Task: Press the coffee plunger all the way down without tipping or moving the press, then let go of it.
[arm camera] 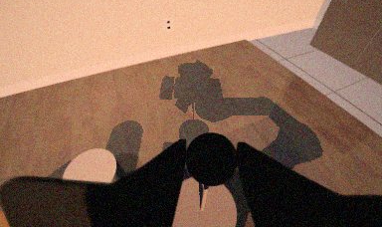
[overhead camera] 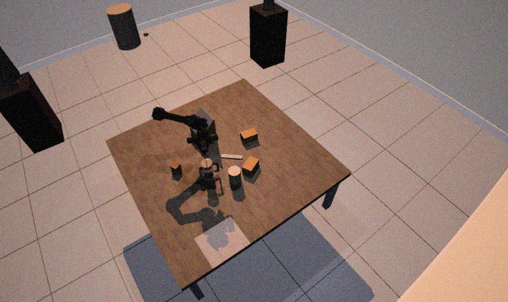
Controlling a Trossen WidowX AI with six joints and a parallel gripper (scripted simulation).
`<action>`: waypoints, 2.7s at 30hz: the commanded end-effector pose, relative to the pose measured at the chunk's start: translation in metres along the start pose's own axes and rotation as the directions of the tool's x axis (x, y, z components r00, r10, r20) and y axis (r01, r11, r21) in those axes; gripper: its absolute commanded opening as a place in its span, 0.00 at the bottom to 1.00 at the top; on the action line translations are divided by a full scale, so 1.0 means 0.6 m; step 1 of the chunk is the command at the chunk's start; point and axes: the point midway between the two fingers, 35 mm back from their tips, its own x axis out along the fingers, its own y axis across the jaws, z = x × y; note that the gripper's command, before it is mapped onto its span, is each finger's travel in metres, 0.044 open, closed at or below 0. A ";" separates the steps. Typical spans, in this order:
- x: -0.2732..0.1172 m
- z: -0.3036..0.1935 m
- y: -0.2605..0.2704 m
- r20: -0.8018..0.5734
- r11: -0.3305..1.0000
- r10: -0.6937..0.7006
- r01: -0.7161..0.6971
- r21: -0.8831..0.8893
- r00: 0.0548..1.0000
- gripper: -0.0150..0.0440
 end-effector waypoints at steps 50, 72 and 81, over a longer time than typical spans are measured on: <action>0.094 -0.107 0.006 -0.004 1.000 0.000 0.000 -0.014 1.000 0.46; 0.099 -0.100 0.010 -0.004 1.000 -0.001 0.001 -0.014 1.000 0.46; 0.097 -0.094 0.011 0.011 1.000 0.004 -0.004 -0.003 1.000 0.46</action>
